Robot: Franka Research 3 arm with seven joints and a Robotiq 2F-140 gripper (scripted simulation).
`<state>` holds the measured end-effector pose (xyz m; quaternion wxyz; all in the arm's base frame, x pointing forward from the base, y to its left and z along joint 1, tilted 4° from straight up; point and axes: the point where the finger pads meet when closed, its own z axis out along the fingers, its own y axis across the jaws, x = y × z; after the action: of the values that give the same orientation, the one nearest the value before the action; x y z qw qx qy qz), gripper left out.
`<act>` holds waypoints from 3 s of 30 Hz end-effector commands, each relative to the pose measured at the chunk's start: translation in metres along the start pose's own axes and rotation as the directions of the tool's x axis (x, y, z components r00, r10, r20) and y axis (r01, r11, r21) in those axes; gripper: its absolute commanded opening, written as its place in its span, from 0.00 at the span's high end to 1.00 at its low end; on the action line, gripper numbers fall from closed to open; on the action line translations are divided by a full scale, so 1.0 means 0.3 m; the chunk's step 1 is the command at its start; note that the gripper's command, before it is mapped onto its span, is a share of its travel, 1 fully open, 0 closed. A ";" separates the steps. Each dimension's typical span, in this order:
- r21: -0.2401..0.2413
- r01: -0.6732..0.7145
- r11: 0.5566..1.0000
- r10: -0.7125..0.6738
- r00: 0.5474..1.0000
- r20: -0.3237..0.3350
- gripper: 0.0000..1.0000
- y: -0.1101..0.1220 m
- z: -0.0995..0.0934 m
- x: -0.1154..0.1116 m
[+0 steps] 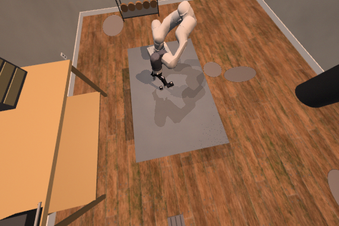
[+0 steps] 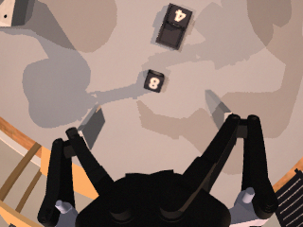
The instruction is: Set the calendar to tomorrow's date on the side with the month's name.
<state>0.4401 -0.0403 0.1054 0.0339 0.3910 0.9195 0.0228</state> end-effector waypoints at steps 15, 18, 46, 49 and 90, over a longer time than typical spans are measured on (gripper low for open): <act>0.006 -0.396 0.918 0.396 0.918 -0.009 0.00 0.006 0.016 0.010; 0.006 -0.437 0.899 0.437 0.899 -0.009 0.00 0.006 0.019 0.010; 0.006 -0.451 0.892 0.451 0.892 -0.009 0.71 0.006 0.019 0.010; 0.006 -0.451 0.892 0.451 0.892 -0.009 0.71 0.006 0.019 0.010; 0.006 -0.452 0.892 0.452 0.892 -0.009 0.71 0.007 0.108 0.011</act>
<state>0.4396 -0.0336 0.0747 0.0175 0.5952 0.8028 0.0302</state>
